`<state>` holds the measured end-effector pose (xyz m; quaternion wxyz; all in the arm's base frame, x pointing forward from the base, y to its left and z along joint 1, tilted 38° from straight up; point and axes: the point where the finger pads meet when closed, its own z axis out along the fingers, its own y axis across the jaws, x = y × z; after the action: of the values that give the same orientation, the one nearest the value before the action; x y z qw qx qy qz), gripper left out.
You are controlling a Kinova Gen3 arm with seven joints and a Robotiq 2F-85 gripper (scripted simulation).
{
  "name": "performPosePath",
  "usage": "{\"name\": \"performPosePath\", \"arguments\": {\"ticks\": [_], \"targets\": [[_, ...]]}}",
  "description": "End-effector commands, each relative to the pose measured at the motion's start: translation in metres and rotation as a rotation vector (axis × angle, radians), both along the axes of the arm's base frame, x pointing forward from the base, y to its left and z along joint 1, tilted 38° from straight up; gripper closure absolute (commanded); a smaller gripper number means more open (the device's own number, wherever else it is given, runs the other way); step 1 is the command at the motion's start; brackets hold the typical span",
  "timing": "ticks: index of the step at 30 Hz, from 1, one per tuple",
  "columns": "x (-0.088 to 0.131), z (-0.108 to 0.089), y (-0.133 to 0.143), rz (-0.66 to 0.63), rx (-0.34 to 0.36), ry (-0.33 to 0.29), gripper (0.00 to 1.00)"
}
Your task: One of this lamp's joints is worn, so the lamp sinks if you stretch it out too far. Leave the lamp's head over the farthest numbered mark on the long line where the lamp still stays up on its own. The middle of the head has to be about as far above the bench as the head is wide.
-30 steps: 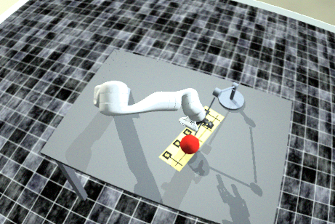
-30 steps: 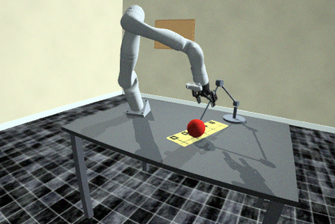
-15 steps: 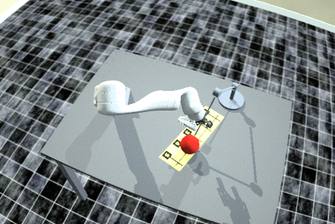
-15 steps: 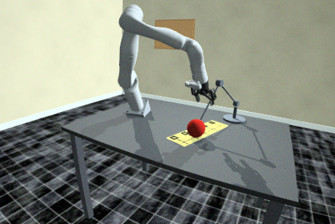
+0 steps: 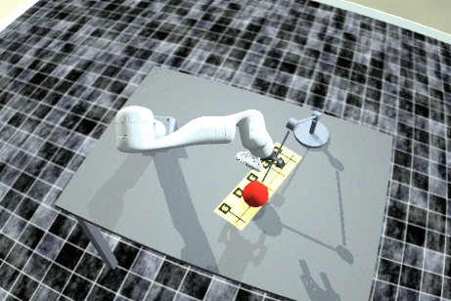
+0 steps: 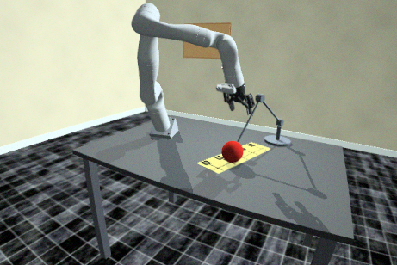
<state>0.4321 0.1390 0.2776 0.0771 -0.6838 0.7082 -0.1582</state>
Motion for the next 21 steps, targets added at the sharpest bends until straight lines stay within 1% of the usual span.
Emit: {"name": "performPosePath", "arguments": {"ticks": [1, 12, 21], "targets": [[-0.002, 0.014, 0.004, 0.003, 0.007, -0.012, 0.0], [-0.018, 0.054, 0.008, 0.002, 0.002, -0.003, 0.0], [-0.019, 0.051, 0.007, 0.001, 0.0, 0.001, 0.0]]}}
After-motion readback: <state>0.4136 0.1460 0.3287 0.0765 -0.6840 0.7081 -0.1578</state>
